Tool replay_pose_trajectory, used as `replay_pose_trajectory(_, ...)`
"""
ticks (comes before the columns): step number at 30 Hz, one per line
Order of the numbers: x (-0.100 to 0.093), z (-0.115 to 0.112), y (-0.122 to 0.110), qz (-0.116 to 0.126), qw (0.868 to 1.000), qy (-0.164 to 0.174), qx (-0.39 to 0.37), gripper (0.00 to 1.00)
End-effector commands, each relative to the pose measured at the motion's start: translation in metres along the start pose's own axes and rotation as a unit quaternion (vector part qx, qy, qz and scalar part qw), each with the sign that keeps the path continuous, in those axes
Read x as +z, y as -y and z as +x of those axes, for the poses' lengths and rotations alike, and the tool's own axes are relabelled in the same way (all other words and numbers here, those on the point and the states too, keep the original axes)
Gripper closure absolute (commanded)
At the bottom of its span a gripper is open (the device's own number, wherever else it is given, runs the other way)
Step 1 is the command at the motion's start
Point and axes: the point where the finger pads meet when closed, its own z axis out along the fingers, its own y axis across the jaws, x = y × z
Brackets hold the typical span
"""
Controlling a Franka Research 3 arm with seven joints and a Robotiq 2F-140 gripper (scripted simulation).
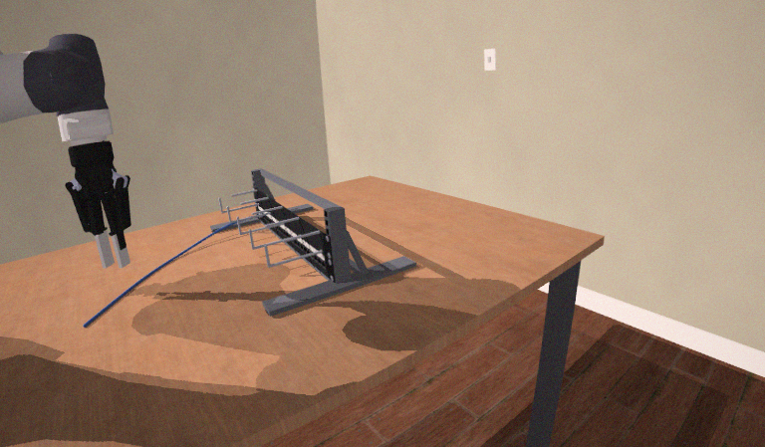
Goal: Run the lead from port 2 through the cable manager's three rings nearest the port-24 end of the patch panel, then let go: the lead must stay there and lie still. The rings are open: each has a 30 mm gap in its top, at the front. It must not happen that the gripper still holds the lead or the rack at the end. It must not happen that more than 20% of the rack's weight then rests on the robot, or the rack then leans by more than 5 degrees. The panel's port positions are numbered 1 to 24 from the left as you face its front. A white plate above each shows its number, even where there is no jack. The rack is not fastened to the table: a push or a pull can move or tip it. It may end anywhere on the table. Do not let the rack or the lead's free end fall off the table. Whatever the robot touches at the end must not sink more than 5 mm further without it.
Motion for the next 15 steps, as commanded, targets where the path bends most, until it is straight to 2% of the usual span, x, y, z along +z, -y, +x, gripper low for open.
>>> replay_pose_trajectory(1,0.004,-0.010,0.000,-0.001,0.999,0.017,0.027,0.80)
replay_pose_trajectory(8,0.029,-0.011,-0.001,-0.001,0.999,0.017,0.027,0.80)
replay_pose_trajectory(15,0.044,-0.012,-0.001,-0.001,0.999,0.017,0.027,0.80)
